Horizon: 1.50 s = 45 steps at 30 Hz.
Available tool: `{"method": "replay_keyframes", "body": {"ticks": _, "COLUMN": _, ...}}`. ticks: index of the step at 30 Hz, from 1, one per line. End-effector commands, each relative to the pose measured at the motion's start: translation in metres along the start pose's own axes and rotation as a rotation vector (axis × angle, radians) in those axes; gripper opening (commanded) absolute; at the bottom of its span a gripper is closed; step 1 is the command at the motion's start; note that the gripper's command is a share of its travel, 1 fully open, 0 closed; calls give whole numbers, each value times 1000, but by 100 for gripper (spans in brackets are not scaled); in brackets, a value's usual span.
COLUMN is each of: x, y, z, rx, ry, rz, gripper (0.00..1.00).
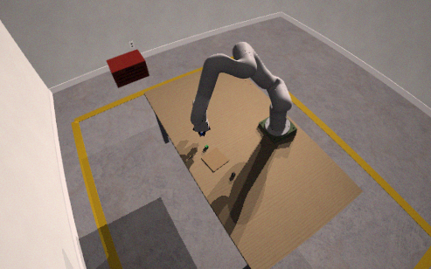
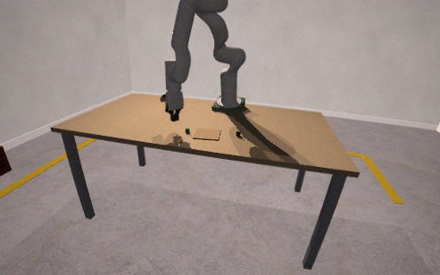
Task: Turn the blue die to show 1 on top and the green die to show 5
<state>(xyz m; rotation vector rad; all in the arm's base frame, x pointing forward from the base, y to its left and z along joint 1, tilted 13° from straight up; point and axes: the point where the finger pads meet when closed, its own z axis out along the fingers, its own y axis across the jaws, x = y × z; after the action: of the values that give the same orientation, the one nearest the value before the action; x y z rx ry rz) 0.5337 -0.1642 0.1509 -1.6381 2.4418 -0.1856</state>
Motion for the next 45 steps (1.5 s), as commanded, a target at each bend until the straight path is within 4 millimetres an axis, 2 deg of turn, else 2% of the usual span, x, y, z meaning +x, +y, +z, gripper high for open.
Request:
{"method": "replay_keyframes", "body": {"ticks": 1, "x": -1, "y": 0, "z": -35, "rx": -1, "ry": 5, "rz": 0, "gripper": 15}}
{"method": "replay_keyframes", "body": {"ticks": 7, "x": -1, "y": 0, "z": -47, "rx": -1, "ry": 5, "rz": 0, "gripper": 15}}
{"method": "replay_keyframes", "body": {"ticks": 16, "x": -3, "y": 1, "z": -47, "rx": -2, "ry": 5, "rz": -5, "gripper": 15}}
{"method": "replay_keyframes", "body": {"ticks": 17, "x": -15, "y": 6, "z": -47, "rx": -4, "ry": 7, "rz": -34, "gripper": 15}}
{"method": "replay_keyframes", "body": {"ticks": 18, "x": -40, "y": 19, "z": -47, "rx": -7, "ry": 9, "rz": -93, "gripper": 15}}
{"method": "replay_keyframes", "body": {"ticks": 20, "x": -40, "y": 19, "z": -47, "rx": -7, "ry": 9, "rz": -93, "gripper": 15}}
{"method": "replay_keyframes", "body": {"ticks": 21, "x": -73, "y": 37, "z": -47, "rx": -9, "ry": 11, "rz": -177, "gripper": 15}}
{"method": "replay_keyframes", "body": {"ticks": 23, "x": -73, "y": 37, "z": -47, "rx": -9, "ry": 11, "rz": -177, "gripper": 15}}
{"method": "replay_keyframes", "body": {"ticks": 24, "x": -103, "y": 58, "z": -48, "rx": -8, "ry": 11, "rz": -270, "gripper": 15}}
{"method": "replay_keyframes", "body": {"ticks": 26, "x": -107, "y": 61, "z": -48, "rx": -8, "ry": 11, "rz": -270, "gripper": 15}}
{"method": "replay_keyframes", "body": {"ticks": 27, "x": -131, "y": 80, "z": -49, "rx": -6, "ry": 9, "rz": -355, "gripper": 15}}
{"method": "replay_keyframes", "body": {"ticks": 29, "x": -135, "y": 83, "z": -49, "rx": -6, "ry": 9, "rz": -355, "gripper": 15}}
{"method": "replay_keyframes", "body": {"ticks": 30, "x": -154, "y": 100, "z": -50, "rx": -4, "ry": 6, "rz": -415, "gripper": 15}}
{"method": "replay_keyframes", "body": {"ticks": 33, "x": -165, "y": 111, "z": -51, "rx": -2, "ry": 4, "rz": -450, "gripper": 15}}
{"method": "replay_keyframes", "body": {"ticks": 45, "x": -165, "y": 111, "z": -51, "rx": -2, "ry": 4, "rz": -450, "gripper": 15}}
